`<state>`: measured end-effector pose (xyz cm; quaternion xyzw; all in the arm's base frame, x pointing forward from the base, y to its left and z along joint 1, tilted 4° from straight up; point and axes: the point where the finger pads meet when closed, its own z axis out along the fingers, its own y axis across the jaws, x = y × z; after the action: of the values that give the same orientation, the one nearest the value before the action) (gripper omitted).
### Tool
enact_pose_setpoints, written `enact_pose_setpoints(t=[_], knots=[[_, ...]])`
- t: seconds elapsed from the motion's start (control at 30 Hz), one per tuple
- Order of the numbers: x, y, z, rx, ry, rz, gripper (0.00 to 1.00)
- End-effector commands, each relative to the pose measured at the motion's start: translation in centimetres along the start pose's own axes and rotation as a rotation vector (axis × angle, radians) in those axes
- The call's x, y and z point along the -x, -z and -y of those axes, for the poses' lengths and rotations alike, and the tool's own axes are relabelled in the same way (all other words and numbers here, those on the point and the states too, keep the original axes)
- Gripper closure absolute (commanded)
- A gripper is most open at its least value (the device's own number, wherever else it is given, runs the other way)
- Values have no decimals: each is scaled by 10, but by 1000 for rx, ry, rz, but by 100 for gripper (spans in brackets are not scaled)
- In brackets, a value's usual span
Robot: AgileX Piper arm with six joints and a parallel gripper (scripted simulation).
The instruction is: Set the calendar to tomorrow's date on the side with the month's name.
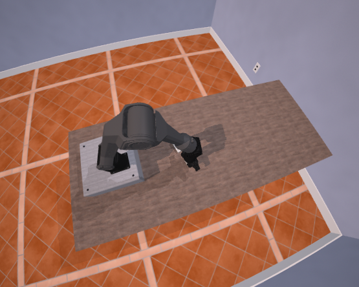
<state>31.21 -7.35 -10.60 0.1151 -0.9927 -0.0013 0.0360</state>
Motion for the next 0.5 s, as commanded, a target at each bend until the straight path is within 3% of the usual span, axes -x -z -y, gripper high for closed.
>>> enact_pose_setpoints(t=[0.0, 0.03, 0.17, 0.3, 0.47], knots=[[-1, -1, 0, 0, -1, -1, 54], [-1, -1, 0, 0, -1, -1, 49], [-1, -1, 0, 0, -1, -1, 49], [-1, -1, 0, 0, -1, -1, 39], [-1, -1, 0, 0, -1, -1, 39]])
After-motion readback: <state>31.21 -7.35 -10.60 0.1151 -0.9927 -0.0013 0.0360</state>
